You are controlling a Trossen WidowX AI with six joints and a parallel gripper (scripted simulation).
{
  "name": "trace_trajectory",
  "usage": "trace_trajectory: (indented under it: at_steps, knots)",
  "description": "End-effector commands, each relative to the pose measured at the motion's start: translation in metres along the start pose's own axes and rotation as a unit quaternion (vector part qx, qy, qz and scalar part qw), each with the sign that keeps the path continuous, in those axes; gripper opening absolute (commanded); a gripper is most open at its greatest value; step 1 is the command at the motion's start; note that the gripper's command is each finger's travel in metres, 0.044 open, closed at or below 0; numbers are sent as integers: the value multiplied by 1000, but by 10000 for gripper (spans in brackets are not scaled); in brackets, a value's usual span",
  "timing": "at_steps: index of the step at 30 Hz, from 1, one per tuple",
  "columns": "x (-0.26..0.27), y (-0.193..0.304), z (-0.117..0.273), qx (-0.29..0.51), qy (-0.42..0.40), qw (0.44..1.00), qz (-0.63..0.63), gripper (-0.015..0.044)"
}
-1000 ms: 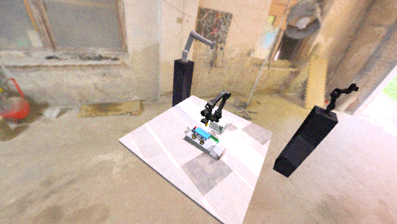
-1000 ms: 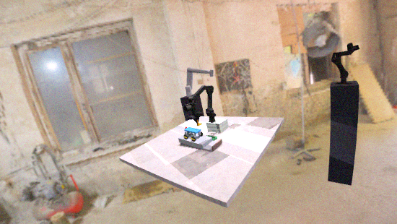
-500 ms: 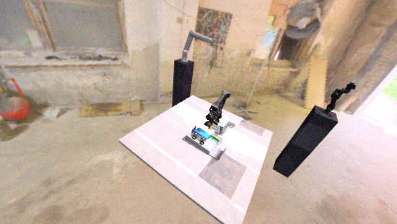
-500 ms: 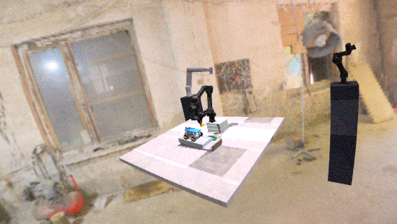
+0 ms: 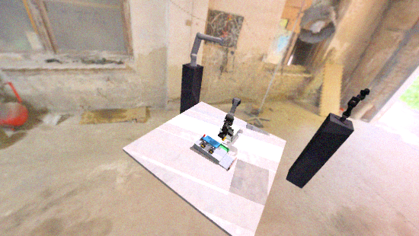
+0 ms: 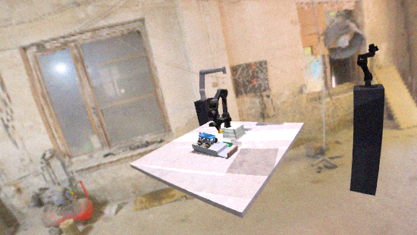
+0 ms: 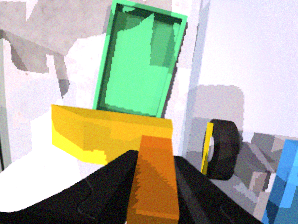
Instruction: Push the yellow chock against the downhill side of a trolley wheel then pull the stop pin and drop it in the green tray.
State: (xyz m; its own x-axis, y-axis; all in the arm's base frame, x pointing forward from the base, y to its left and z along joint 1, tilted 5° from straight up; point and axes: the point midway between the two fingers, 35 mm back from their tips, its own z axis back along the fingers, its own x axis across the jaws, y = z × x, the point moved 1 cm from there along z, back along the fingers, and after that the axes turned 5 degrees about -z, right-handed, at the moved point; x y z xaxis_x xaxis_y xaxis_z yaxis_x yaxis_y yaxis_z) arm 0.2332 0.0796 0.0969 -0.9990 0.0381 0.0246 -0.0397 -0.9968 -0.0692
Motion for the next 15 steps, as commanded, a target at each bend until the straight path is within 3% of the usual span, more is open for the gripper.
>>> trace_trajectory:
  at_steps: [1,15]
  knots:
    - [-3,-18,-2,-2,-1,1000,-1,0]
    - [-12,-70,-5,-5,0,1000,-1,0]
